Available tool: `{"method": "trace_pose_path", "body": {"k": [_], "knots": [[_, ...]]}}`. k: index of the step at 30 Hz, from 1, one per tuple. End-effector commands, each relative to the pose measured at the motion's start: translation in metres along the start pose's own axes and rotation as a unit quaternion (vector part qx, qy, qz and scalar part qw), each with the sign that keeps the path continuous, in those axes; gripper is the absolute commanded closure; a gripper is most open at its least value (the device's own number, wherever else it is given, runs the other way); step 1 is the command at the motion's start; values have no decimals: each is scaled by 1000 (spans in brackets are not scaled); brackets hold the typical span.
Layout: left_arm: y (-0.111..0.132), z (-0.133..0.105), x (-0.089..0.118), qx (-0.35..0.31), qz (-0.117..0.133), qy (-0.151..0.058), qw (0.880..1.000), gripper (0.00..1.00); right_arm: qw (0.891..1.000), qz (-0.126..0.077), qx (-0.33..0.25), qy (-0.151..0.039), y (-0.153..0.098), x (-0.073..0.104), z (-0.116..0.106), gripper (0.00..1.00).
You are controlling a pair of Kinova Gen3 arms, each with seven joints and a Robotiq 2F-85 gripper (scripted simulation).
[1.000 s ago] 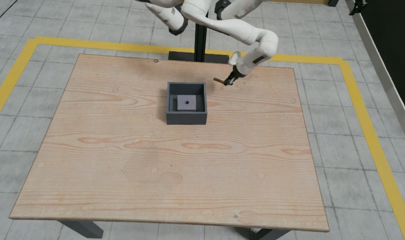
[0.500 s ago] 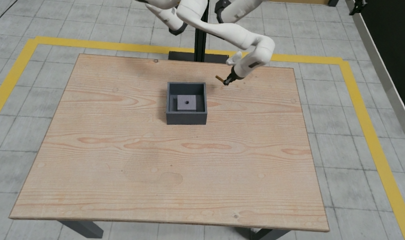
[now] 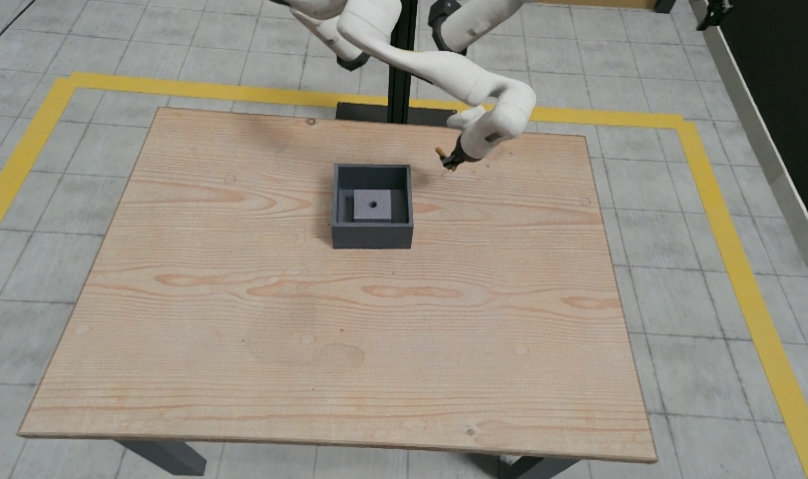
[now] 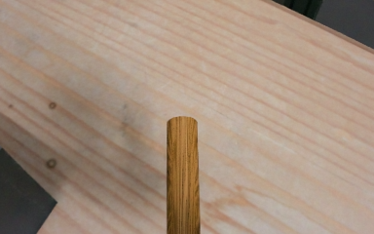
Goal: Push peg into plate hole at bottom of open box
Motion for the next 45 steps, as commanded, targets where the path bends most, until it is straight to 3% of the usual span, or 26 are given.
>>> {"method": "trace_pose_path", "body": {"k": [1, 18, 32, 45], "knots": [[0, 0, 1, 0, 0, -1, 1000, 2, 999, -22, -43, -2, -3, 1, 0, 903], [0, 0, 1, 0, 0, -1, 1000, 2, 986, -71, -149, 4, -10, 0, 1, 903], [0, 0, 1, 0, 0, -1, 1000, 2, 978, -89, -188, 6, -12, 0, 2, 903], [0, 0, 1, 0, 0, -1, 1000, 2, 976, -93, -196, 6, -13, 0, 2, 903]]}}
Point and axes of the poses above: on each arm, the point where the finger pads meet when closed, its own x axis back along the fingers, its own y axis across the jaws, z = x × y, the point moved 7 cm from there along x, back along the fingers, and after that the axes turned 6 degrees about -x, right-handed, at the moved point
